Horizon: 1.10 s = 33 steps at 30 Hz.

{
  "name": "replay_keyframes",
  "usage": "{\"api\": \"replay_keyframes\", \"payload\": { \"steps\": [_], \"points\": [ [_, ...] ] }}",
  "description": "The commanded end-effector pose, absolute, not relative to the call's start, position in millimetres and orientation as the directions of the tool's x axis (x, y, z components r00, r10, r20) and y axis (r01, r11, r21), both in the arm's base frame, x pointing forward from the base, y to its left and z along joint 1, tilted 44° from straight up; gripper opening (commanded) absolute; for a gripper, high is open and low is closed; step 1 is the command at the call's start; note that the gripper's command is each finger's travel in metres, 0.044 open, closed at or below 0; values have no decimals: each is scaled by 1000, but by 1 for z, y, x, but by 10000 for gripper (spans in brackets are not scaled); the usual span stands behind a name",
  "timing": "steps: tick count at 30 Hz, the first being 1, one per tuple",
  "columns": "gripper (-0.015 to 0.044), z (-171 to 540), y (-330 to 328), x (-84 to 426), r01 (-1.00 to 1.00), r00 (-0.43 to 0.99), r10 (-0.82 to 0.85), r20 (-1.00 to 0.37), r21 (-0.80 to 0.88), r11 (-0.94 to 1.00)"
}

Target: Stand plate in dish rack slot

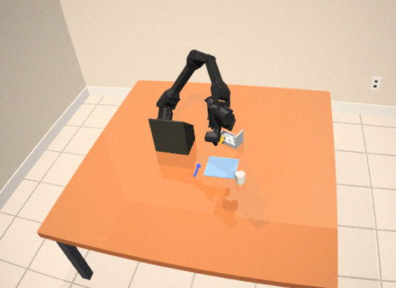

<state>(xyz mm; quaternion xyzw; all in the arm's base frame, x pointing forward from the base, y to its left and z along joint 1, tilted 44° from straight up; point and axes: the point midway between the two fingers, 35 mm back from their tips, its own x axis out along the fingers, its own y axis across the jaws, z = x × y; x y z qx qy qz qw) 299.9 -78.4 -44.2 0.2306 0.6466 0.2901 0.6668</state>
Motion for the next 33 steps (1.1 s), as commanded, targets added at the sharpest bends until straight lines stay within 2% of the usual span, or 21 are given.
{"api": "replay_keyframes", "payload": {
  "steps": [1,16,33],
  "points": [
    [0,-38,-78,300,-74,-15,684,-730,683,727],
    [0,19,-29,298,426,-13,669,-743,601,676],
    [0,73,28,275,854,-11,667,-745,340,393]
  ]
}}
